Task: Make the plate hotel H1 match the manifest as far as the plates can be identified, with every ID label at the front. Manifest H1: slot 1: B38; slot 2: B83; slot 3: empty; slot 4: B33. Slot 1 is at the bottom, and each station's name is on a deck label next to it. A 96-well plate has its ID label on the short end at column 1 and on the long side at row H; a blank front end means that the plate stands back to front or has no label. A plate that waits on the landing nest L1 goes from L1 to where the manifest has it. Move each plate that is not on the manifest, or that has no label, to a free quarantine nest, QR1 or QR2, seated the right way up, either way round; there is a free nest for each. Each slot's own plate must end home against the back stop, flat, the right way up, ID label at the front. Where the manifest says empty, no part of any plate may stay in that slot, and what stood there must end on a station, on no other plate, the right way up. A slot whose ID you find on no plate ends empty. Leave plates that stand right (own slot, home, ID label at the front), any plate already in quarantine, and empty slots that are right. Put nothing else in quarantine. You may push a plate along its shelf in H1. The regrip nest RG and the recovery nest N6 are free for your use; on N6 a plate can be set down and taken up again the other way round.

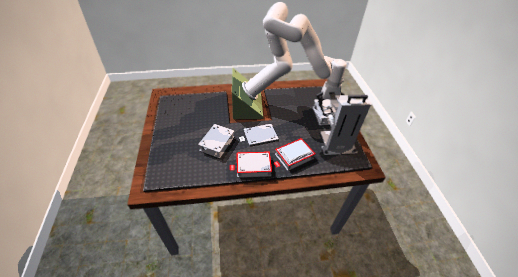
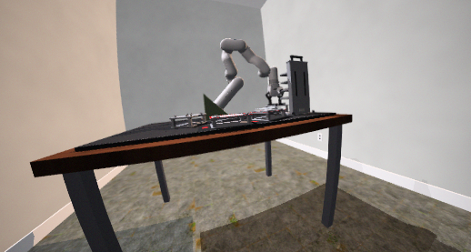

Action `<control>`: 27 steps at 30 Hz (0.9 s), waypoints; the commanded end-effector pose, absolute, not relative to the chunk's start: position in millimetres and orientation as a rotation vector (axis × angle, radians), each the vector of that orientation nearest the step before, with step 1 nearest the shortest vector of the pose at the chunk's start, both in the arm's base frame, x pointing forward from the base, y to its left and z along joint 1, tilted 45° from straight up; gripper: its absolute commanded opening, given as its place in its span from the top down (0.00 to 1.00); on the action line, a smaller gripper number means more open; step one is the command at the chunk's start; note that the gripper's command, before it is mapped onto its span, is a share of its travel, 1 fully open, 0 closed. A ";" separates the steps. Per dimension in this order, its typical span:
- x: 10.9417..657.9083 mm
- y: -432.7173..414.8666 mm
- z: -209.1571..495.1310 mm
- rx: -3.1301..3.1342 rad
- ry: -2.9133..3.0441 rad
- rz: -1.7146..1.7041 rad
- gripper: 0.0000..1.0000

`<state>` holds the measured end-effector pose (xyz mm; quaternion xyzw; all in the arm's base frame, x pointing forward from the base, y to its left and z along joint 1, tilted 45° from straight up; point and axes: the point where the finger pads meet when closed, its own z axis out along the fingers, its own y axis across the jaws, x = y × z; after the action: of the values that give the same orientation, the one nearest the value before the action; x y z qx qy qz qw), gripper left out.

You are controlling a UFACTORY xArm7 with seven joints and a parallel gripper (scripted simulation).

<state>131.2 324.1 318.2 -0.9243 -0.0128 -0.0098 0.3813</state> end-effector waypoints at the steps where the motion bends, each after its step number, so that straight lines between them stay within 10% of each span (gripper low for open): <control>1: 131.9 324.2 319.7 -2.356 -0.032 -0.027 1.00; 27: 131.8 314.3 329.7 -2.356 -0.032 -0.027 1.00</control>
<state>131.1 315.0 327.4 -0.9243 -0.0128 -0.0098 0.3814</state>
